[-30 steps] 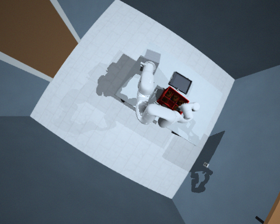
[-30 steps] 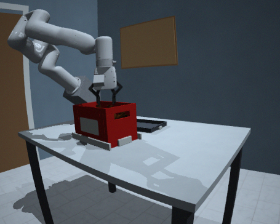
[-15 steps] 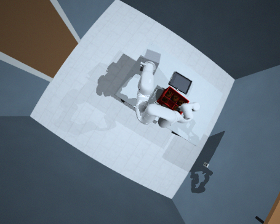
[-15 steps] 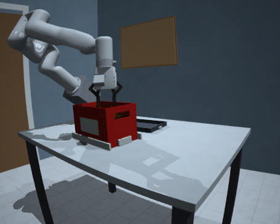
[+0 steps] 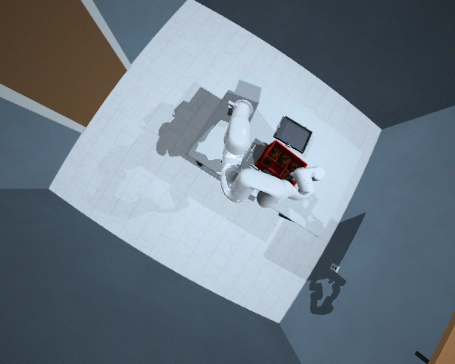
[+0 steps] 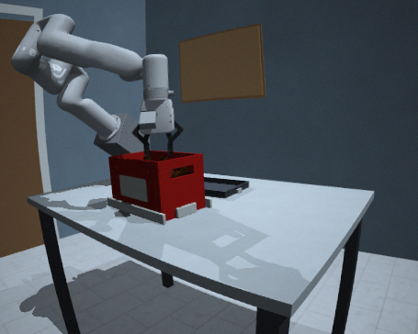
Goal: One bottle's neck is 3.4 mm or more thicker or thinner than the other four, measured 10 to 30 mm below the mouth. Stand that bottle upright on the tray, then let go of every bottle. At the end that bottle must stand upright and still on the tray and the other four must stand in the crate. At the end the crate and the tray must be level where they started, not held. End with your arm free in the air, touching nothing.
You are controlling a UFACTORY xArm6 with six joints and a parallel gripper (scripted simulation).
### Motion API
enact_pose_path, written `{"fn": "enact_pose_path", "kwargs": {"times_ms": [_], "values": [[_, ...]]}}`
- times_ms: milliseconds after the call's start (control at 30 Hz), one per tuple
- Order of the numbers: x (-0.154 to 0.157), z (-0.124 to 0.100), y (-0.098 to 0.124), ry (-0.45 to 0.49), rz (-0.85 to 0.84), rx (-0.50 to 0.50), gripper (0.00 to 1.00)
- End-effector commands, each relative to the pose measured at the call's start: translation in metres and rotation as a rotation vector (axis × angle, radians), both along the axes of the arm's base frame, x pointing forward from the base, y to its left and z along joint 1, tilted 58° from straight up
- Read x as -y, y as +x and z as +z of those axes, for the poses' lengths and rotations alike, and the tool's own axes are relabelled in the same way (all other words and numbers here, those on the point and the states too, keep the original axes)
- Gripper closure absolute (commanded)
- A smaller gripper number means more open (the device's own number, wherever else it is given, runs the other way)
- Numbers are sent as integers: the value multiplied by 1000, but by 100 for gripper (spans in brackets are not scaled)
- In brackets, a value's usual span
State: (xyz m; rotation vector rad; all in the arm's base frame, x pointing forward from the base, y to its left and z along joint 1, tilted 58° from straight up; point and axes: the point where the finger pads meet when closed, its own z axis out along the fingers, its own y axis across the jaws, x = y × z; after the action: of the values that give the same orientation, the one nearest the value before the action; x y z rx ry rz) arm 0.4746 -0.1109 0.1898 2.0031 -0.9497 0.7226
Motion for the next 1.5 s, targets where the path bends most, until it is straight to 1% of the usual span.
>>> {"fn": "enact_pose_path", "kwargs": {"times_ms": [0, 367, 1467], "values": [[0, 0, 1, 1, 2, 2, 35], [4, -2, 2, 1, 2, 2, 35], [31, -19, 7, 1, 2, 2, 35]]}}
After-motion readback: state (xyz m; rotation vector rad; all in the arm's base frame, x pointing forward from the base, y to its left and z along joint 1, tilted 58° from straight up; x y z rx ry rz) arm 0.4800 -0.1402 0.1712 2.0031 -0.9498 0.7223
